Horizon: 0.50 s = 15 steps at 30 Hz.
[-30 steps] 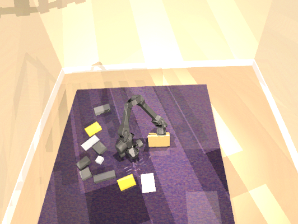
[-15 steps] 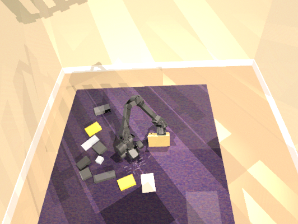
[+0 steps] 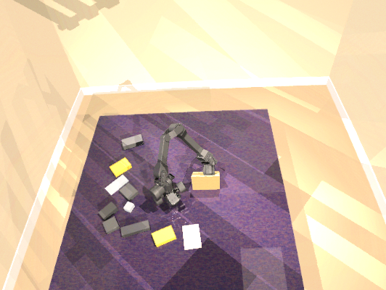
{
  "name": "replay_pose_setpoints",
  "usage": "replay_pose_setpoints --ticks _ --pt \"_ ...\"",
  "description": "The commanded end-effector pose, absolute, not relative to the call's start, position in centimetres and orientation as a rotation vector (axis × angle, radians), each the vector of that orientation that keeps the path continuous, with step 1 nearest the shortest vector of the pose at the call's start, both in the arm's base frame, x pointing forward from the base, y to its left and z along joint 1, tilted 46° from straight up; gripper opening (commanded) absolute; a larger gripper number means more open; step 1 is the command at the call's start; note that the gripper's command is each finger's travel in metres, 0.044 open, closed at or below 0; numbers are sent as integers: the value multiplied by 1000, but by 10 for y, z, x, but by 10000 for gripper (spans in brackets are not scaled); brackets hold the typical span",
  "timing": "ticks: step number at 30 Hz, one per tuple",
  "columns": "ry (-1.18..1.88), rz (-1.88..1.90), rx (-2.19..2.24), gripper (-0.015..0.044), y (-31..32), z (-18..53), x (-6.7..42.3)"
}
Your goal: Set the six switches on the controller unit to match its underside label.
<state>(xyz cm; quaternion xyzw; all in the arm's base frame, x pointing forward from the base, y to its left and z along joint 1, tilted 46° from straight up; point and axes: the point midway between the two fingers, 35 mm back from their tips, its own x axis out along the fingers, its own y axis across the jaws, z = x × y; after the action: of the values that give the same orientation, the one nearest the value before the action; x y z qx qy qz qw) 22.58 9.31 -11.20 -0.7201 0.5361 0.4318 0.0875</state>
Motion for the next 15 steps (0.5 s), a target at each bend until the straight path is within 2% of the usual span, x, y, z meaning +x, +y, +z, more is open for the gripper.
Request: replay_pose_setpoints --ticks 1,15 --pt "1610 1297 -2149 0 90 -113 223" --pt "1610 1297 -2149 0 89 -114 223"
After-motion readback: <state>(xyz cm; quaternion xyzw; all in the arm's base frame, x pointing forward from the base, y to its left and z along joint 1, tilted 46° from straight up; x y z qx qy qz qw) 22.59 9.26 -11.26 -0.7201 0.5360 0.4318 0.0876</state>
